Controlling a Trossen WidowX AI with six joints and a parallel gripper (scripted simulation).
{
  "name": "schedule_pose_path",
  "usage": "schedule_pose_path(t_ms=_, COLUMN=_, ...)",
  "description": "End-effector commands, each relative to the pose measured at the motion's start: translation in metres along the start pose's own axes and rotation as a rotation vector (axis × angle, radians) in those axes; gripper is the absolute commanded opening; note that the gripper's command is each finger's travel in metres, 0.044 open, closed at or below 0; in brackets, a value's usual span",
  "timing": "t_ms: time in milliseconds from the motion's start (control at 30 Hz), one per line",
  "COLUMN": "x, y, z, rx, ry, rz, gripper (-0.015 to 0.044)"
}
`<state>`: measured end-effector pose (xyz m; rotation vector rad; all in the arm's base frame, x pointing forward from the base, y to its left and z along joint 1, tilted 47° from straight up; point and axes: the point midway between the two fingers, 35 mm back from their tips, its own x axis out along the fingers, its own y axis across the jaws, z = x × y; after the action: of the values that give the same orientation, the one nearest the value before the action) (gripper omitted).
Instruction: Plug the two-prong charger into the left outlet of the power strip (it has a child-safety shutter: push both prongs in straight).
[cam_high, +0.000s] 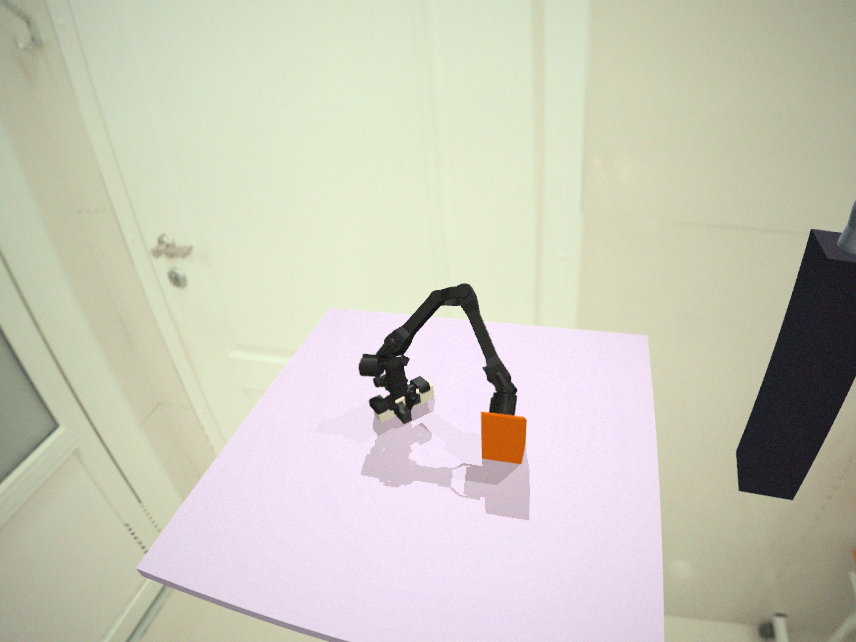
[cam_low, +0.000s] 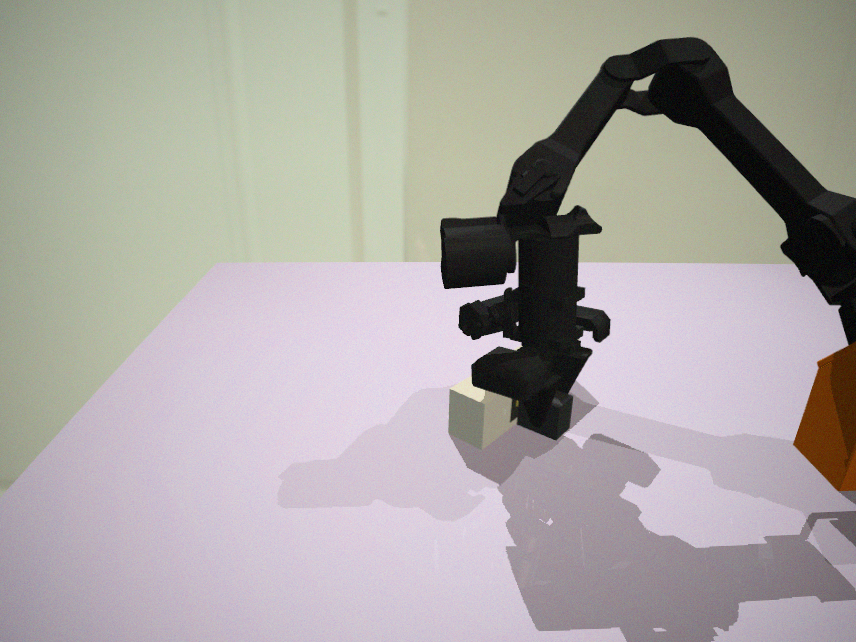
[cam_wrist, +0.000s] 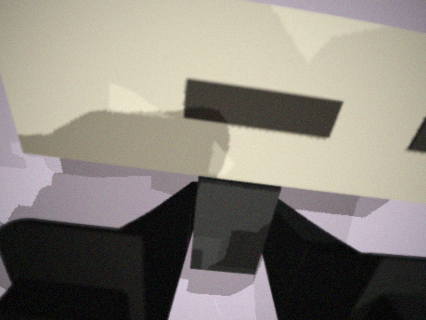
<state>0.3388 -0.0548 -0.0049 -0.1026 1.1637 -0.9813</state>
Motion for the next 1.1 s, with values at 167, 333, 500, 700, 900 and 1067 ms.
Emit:
schedule_pose_path(t_ms=167, x=0.0, y=0.0, z=0.013, rx=0.02, ry=-0.017, rz=0.003, gripper=0.0)
schedule_pose_path(t_ms=333, x=0.0, y=0.0, z=0.015, rx=0.02, ry=-0.017, rz=0.003, gripper=0.0)
schedule_pose_path(t_ms=500, x=0.001, y=0.0, z=0.017, rx=0.02, ry=-0.017, rz=0.003, gripper=0.0)
schedule_pose_path(t_ms=700, x=0.002, y=0.0, z=0.019, rx=0.02, ry=-0.017, rz=0.003, gripper=0.0)
schedule_pose_path(t_ms=900, x=0.003, y=0.0, z=0.021, rx=0.02, ry=-0.017, rz=0.003, gripper=0.0)
schedule_pose_path(t_ms=1067, x=0.003, y=0.0, z=0.021, rx=0.02, ry=-0.017, rz=0.003, gripper=0.0)
